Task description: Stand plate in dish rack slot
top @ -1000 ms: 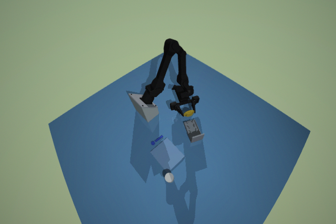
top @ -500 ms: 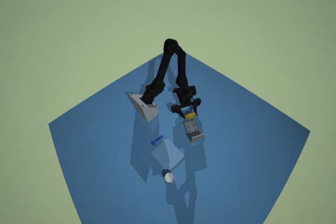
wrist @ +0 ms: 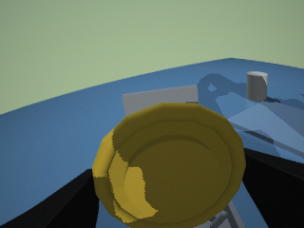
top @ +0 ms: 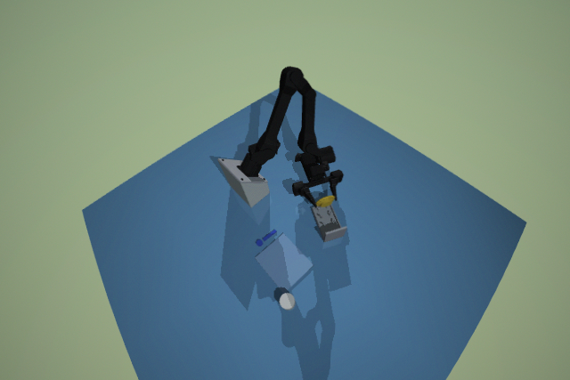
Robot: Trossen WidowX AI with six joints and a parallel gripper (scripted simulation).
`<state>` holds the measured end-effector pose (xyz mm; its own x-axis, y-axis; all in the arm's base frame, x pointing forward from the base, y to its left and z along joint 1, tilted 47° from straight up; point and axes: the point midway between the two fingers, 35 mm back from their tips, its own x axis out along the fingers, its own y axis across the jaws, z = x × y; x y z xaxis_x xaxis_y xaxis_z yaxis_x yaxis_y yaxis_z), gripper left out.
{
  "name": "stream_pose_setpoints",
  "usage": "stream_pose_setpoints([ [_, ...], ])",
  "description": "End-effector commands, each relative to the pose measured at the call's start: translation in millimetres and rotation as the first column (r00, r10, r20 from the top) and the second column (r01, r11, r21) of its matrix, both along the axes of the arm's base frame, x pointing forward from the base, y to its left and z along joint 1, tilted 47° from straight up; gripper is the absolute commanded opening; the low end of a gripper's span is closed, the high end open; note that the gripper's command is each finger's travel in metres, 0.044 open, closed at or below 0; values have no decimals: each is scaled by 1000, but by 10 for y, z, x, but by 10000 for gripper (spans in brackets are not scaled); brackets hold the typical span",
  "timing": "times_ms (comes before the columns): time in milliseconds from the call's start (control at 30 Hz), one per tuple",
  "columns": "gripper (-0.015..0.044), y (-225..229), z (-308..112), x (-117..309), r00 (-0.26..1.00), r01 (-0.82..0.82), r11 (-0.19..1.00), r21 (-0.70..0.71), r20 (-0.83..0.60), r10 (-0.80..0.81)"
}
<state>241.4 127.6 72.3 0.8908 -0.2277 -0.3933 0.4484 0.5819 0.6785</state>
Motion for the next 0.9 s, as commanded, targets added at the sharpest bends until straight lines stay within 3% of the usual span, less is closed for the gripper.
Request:
stream_pose_setpoints([
  [0,0,-54,-50,50,1000,5,1000,-4,-4,-5],
  [867,0,-4,-233,122,1000,-1,1000,-1,-9,1],
])
